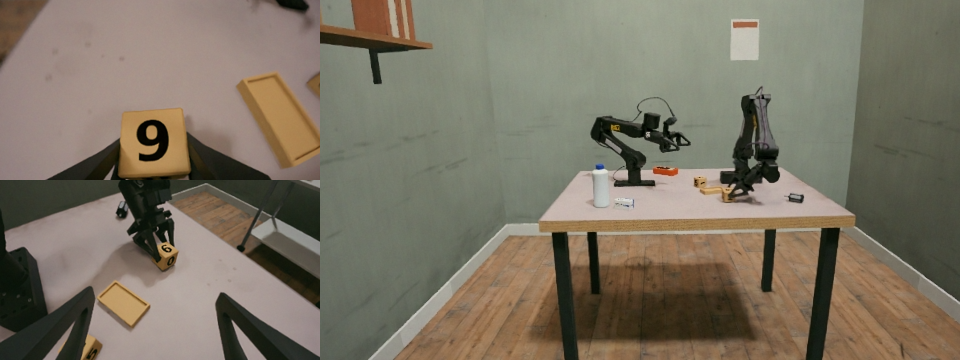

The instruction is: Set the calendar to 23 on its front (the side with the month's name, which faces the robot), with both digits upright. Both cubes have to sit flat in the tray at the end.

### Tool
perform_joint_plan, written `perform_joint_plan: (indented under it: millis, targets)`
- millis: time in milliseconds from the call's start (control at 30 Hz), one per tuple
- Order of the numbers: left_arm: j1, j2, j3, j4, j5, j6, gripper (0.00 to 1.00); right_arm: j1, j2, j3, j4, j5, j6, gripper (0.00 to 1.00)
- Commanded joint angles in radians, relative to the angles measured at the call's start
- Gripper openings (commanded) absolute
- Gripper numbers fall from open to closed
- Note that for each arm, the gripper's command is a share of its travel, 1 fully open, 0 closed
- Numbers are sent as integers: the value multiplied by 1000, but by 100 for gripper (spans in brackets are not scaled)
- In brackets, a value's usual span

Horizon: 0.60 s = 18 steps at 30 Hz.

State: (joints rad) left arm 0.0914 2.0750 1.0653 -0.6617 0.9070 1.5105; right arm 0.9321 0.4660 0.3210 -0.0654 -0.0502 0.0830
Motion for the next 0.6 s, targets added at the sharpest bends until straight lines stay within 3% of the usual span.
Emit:
perform_joint_plan:
  millis: [0,67,567]
  targets:
    - [-13,-36,57,-62,-30,-221,40,11,5,-3,3,1,1,100]
    - [-13,-36,57,-62,-30,-221,40,11,5,-3,3,1,1,100]
    - [-49,-47,179,-197,-152,-910,40,11,5,-3,3,1,1,100]
